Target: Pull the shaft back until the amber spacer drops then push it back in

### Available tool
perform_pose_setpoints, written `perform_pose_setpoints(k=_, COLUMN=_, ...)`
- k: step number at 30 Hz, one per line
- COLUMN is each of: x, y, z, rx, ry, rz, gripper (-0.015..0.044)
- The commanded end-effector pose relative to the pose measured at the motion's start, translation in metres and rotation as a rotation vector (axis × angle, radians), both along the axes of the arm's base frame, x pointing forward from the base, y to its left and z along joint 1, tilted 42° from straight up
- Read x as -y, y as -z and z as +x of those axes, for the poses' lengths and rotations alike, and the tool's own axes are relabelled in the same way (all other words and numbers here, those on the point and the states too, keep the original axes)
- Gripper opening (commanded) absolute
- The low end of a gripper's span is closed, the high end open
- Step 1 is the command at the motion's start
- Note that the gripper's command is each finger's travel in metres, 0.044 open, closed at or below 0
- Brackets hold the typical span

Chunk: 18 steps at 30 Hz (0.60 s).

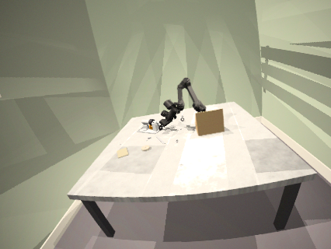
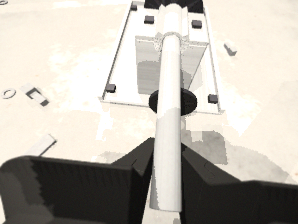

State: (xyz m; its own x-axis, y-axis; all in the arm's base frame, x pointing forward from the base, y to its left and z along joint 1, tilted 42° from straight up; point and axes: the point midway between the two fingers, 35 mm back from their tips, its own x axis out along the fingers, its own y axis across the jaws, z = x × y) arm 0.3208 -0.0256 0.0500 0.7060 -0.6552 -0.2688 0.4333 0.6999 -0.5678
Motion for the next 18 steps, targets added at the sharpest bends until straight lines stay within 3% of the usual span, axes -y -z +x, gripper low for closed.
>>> perform_pose_setpoints(k=1, x=0.0, y=0.0, z=0.0001, rx=0.0, ry=0.0, rz=0.0, gripper=0.0)
perform_pose_setpoints(k=18, x=0.0007, y=-0.001, z=0.0019, rx=0.004, ry=0.002, rz=0.0, gripper=0.0)
